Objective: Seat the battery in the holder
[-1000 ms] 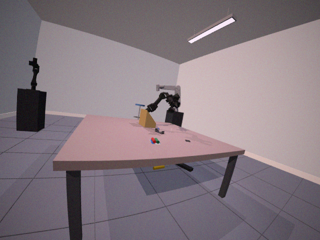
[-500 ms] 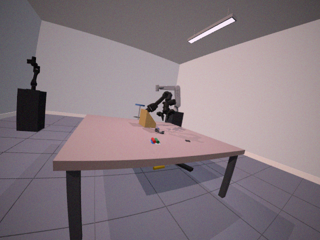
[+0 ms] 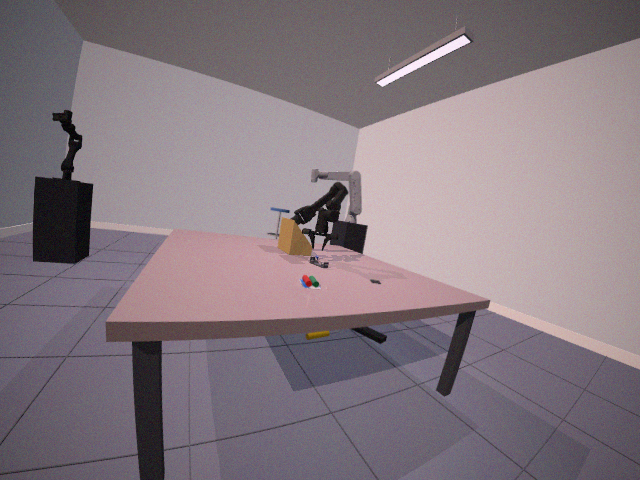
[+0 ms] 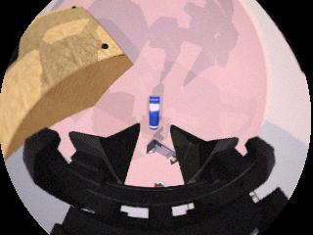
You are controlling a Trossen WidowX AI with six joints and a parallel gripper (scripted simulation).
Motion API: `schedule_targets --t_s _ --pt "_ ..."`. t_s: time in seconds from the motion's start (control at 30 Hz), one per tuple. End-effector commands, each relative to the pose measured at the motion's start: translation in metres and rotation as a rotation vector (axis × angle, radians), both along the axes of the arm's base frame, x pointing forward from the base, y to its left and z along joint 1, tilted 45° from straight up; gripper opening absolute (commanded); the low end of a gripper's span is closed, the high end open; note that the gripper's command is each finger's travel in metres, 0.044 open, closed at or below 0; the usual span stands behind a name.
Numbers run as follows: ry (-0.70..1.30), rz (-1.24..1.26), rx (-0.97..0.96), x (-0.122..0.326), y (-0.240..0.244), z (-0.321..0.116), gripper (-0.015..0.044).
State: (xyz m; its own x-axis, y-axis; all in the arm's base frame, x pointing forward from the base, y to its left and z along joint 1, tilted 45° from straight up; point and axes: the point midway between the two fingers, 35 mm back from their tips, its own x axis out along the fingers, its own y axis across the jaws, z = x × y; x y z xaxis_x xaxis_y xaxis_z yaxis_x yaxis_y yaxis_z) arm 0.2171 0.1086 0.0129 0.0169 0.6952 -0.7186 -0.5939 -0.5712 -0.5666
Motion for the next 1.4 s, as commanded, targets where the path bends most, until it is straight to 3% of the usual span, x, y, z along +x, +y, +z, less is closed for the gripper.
schedule_targets --t_s 0.0,1.2,1.37 --pt "-0.006 0.039 0.019 -0.005 0.002 -0.001 0.0223" --pt "-0.004 0.039 0.021 -0.007 0.038 -0.036 0.0223" --pt "-0.004 0.039 0.021 -0.007 0.038 -0.036 0.0111"
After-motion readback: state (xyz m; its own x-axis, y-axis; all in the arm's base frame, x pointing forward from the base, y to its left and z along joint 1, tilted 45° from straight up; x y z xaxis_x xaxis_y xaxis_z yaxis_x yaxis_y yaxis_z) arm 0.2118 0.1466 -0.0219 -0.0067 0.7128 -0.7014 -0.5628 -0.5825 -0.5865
